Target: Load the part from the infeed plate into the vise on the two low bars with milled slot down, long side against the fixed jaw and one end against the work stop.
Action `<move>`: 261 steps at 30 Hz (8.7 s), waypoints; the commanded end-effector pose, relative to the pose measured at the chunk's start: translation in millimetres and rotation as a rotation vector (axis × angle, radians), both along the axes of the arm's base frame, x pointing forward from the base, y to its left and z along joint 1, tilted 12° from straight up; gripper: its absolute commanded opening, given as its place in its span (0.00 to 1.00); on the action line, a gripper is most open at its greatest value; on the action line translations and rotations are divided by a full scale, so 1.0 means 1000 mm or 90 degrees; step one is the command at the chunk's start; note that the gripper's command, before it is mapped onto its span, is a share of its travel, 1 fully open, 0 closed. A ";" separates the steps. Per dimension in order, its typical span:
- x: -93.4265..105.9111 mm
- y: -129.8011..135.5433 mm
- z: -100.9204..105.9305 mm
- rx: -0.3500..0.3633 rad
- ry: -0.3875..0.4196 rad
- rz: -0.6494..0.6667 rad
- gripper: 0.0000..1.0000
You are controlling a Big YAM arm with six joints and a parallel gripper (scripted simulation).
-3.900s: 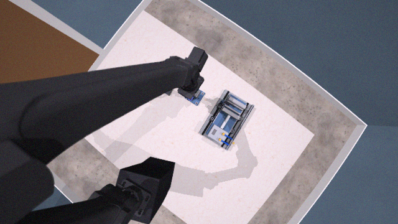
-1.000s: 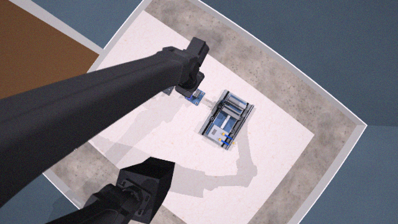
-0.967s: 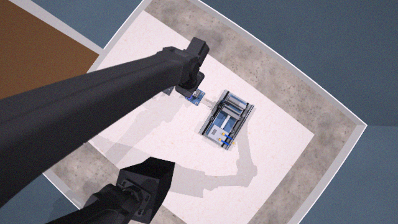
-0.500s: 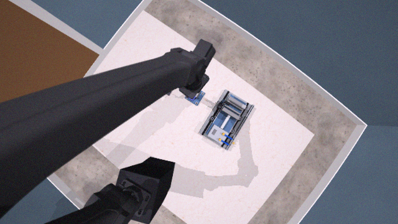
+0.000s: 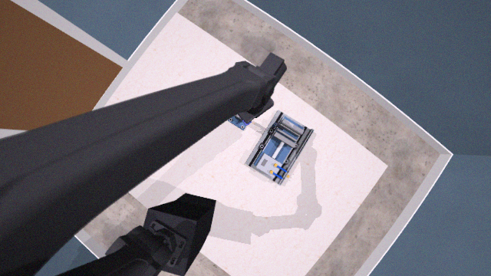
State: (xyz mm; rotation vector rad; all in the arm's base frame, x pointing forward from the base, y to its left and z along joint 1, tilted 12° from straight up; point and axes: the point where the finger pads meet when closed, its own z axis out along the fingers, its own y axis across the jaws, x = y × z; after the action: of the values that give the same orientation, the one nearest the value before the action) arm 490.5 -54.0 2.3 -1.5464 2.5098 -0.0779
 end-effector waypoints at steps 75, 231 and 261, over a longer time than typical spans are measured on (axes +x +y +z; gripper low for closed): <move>0.024 -0.195 0.009 0.152 0.014 -0.749 0.00; 0.048 -0.187 -0.087 0.152 0.010 -0.746 0.00; 0.045 -0.185 -0.089 0.151 0.015 -0.746 0.00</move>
State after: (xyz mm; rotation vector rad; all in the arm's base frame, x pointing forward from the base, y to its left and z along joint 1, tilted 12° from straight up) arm 516.8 -236.8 -93.7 0.1347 2.9382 0.0961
